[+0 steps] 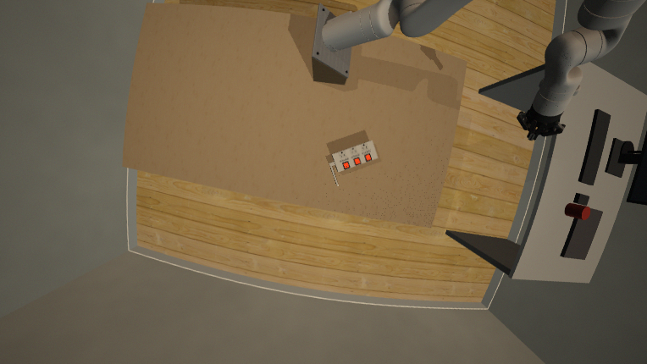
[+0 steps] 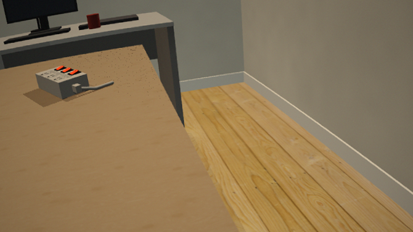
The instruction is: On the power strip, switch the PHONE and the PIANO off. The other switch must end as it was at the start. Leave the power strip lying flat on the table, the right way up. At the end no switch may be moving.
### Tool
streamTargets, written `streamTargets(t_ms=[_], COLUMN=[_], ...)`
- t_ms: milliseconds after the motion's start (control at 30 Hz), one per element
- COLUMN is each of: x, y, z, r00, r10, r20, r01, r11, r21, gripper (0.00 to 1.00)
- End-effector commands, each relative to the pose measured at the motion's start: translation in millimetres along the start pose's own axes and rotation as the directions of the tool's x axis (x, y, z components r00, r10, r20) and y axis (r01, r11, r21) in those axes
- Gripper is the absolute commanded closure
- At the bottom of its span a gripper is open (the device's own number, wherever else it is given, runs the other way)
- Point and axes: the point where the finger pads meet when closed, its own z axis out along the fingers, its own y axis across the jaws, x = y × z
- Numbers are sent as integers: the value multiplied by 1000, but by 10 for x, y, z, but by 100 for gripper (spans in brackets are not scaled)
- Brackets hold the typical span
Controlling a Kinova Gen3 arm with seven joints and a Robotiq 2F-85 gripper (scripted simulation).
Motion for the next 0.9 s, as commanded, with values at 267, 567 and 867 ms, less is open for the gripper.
streamTargets(t_ms=[267, 567, 867], x=[-86, -206, -328], y=[35, 62, 84], z=[13, 27, 41], r00=[1000, 1000, 1000], r10=[-8, -16, -25], r20=[-2, 6, 13], r01=[8, 16, 25], r11=[1000, 1000, 1000], r21=[-2, -3, -4], gripper=[100, 100, 100])
